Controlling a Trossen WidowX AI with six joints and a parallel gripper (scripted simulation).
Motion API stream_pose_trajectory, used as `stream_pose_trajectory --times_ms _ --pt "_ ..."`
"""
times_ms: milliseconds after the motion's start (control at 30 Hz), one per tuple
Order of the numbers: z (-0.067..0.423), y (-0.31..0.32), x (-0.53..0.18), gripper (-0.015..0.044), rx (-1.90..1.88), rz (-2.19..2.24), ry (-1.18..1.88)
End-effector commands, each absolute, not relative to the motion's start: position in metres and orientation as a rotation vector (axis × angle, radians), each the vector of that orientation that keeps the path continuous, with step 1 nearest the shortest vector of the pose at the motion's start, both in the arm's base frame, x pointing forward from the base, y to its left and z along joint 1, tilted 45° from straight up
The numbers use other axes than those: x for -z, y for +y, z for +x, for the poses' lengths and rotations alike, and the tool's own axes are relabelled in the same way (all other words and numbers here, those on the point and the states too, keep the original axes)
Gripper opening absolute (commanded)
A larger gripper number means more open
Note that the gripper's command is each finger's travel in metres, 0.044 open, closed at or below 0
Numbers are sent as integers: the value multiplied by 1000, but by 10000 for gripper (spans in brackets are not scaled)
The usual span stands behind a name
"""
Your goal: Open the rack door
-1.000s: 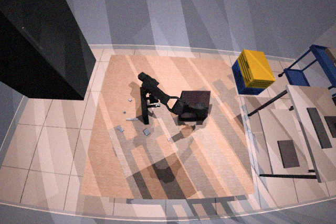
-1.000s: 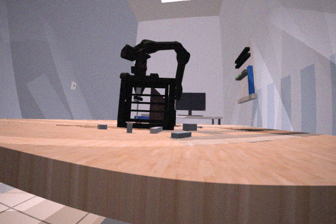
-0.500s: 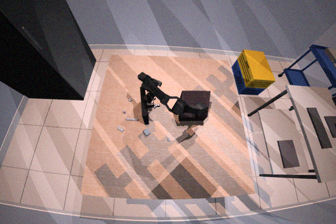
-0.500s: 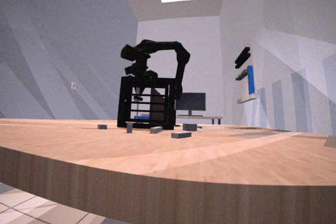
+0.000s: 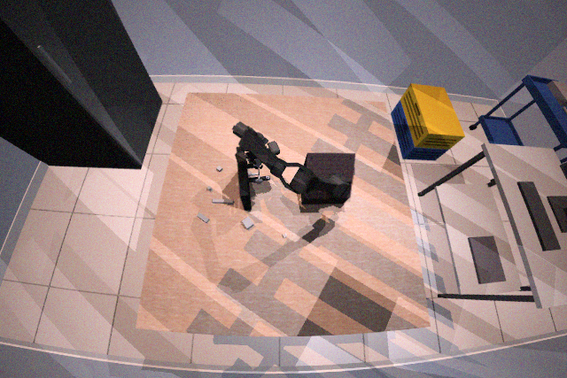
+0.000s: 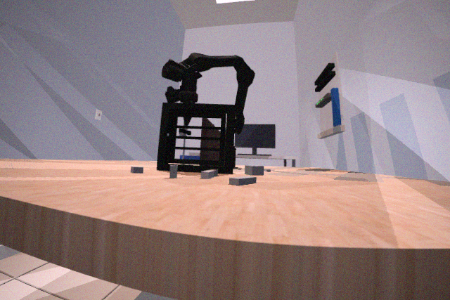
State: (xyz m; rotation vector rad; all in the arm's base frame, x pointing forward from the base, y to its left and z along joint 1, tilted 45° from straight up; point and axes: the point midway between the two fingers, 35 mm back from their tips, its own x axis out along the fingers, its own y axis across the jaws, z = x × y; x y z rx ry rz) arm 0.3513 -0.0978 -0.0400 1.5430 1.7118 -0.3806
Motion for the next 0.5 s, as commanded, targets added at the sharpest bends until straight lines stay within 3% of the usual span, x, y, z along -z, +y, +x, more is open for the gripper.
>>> stream_pose_trajectory --times_ms 0,267,467 --pt "352 -99 40 16 539 1657 1710" --pt "352 -99 40 16 914 1918 1682" --pt "352 -99 40 16 947 1939 1676"
